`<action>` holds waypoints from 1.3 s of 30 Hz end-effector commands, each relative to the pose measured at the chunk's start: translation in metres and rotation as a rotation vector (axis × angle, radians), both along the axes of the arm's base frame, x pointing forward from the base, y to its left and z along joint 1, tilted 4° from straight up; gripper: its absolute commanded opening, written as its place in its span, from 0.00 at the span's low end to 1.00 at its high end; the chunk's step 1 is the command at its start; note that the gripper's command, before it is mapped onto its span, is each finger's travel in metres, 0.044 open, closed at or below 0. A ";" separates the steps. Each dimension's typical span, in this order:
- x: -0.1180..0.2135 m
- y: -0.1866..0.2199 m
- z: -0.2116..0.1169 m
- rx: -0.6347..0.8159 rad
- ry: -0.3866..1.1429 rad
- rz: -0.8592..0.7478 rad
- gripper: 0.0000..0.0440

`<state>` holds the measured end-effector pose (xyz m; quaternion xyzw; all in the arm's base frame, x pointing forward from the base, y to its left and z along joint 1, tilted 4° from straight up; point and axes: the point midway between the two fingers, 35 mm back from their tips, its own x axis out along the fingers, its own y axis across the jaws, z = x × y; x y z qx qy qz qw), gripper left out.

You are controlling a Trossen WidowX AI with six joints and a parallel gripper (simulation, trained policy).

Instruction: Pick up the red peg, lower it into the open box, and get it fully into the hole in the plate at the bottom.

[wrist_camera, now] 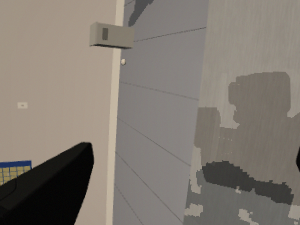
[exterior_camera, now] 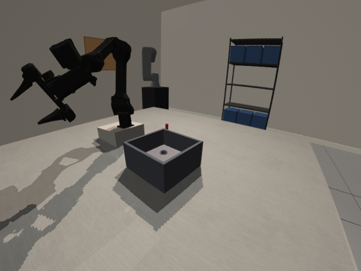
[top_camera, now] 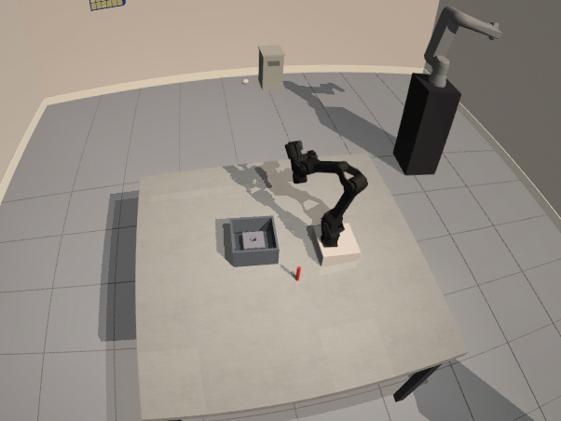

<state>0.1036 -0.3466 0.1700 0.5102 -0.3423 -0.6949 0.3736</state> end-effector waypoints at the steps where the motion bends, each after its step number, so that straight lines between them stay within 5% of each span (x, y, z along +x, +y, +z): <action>1: 0.029 0.009 0.003 0.044 0.084 0.109 1.00; 21: 0.139 0.099 0.009 0.201 0.479 0.666 1.00; 39: 0.186 0.222 0.000 0.298 0.807 1.194 1.00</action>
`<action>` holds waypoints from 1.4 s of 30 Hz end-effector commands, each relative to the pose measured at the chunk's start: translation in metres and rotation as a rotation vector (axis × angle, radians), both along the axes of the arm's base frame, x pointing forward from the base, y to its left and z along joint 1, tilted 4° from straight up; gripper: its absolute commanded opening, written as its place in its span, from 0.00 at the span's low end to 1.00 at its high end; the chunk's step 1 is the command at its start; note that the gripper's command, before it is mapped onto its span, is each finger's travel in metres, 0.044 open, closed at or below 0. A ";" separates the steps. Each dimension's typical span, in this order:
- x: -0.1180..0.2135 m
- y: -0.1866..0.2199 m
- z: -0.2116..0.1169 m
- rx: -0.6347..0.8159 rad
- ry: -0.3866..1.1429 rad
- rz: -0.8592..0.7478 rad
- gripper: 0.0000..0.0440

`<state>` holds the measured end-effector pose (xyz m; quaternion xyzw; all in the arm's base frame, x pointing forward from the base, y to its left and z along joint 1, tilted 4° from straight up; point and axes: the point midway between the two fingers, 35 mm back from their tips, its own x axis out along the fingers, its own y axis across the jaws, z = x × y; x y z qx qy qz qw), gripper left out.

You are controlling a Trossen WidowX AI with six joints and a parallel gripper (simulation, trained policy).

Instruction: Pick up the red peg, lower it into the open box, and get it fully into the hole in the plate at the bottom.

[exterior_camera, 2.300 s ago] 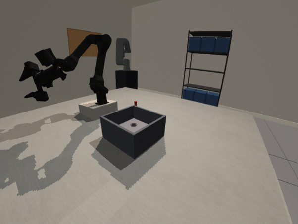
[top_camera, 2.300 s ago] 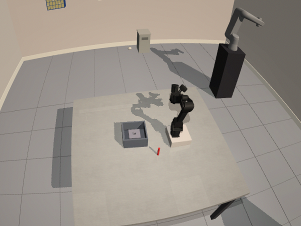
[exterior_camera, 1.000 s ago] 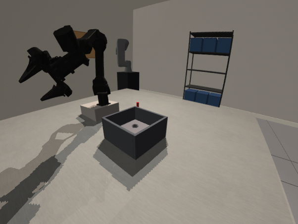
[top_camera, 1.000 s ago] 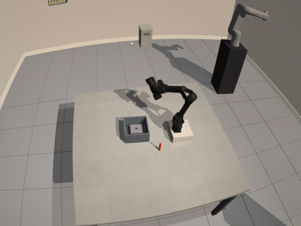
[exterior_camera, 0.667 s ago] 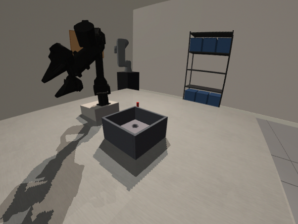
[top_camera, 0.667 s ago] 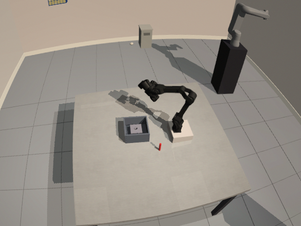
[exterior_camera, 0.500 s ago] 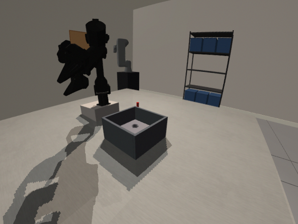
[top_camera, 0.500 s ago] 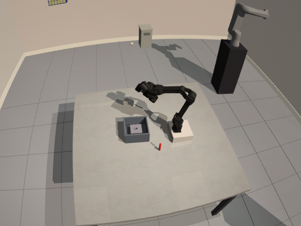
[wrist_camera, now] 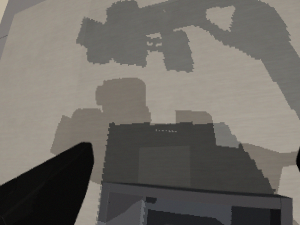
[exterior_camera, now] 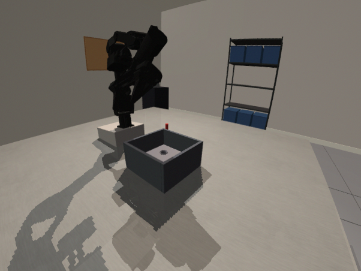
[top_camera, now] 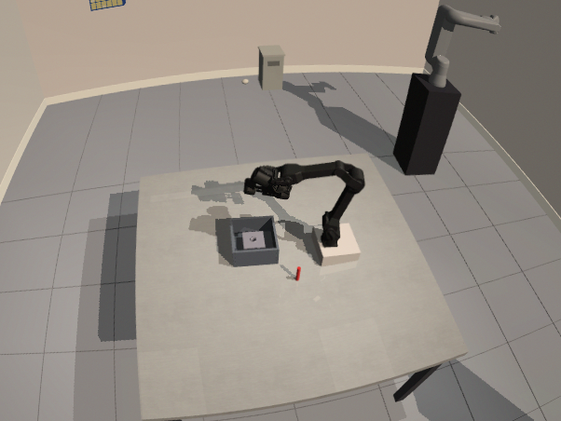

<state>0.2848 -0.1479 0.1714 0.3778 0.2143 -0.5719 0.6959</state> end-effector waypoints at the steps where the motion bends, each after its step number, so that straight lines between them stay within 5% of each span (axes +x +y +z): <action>1: 0.006 0.031 -0.002 0.029 0.069 0.123 1.00; 19: -0.036 0.172 -0.030 0.213 0.416 0.563 1.00; 42: -0.128 0.258 -0.092 0.342 0.791 0.737 1.00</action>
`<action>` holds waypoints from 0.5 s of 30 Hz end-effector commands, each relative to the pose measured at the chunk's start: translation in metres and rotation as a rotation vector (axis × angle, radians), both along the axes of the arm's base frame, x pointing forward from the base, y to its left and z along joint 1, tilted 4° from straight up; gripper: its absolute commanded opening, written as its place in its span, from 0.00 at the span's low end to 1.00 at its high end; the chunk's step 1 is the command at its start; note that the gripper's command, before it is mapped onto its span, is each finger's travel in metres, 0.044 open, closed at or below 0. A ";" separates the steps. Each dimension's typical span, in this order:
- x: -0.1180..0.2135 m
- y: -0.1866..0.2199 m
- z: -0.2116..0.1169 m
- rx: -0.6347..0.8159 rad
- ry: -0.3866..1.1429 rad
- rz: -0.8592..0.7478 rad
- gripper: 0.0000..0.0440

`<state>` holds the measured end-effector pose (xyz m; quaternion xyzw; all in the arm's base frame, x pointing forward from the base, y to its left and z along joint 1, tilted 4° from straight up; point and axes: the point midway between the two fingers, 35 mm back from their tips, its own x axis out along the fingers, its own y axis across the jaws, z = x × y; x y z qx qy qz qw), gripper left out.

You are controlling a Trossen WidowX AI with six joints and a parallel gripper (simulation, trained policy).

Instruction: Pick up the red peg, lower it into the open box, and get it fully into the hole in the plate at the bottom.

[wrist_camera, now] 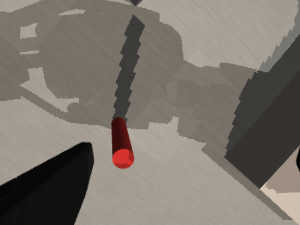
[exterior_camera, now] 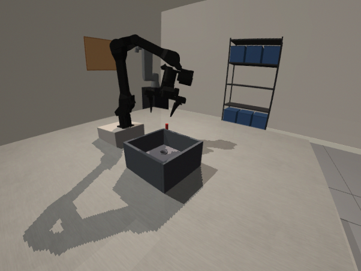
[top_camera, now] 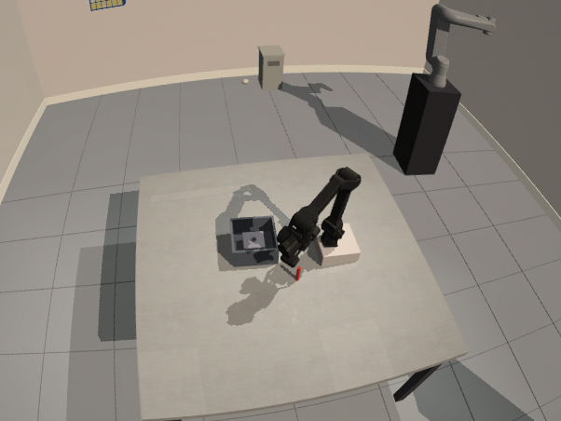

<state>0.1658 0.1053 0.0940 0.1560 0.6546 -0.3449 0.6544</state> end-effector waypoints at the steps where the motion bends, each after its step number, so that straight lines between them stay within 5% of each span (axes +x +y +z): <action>1: -0.010 0.006 -0.018 -0.009 0.041 0.019 1.00; 15: -0.011 0.019 -0.081 0.018 0.005 0.084 1.00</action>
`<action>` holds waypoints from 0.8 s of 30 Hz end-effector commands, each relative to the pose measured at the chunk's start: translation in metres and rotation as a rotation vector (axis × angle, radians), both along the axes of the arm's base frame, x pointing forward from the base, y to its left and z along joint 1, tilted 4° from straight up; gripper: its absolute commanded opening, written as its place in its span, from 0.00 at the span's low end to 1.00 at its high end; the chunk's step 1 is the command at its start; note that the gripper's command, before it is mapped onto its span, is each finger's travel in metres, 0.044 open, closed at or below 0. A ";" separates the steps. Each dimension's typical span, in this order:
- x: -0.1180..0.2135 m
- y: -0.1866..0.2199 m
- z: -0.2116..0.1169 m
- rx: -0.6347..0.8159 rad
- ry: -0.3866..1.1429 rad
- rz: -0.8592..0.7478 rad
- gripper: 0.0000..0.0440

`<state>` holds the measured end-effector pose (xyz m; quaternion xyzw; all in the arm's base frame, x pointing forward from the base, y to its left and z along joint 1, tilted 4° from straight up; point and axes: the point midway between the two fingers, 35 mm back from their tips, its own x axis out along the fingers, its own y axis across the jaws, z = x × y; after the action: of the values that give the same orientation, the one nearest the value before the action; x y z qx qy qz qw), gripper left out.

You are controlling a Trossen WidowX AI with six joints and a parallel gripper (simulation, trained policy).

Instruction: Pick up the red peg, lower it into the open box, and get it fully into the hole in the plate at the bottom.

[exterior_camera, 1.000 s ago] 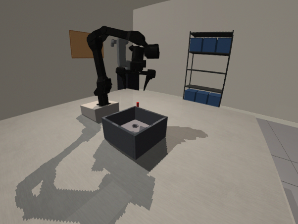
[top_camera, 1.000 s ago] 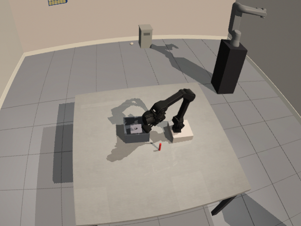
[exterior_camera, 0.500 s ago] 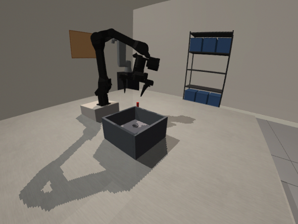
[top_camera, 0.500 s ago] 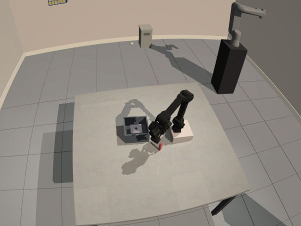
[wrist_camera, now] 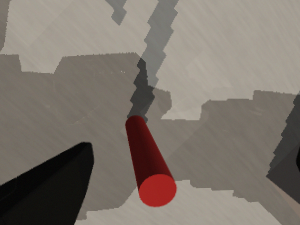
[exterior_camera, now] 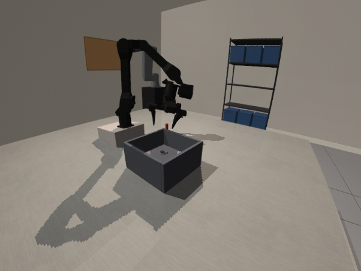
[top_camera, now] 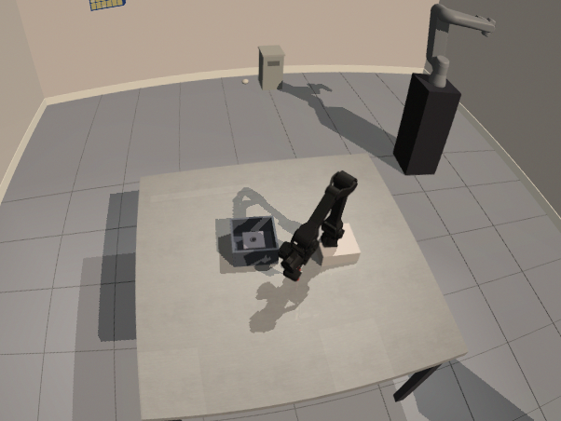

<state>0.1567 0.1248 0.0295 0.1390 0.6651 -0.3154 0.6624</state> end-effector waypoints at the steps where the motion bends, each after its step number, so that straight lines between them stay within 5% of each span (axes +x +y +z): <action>1: -0.002 0.000 -0.021 0.001 -0.007 0.018 1.00; 8: 0.001 0.001 -0.047 0.019 -0.027 0.040 0.95; 24: -0.007 -0.005 -0.070 -0.023 0.055 0.015 0.04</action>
<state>0.1547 0.1240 -0.0346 0.1305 0.6734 -0.3043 0.6609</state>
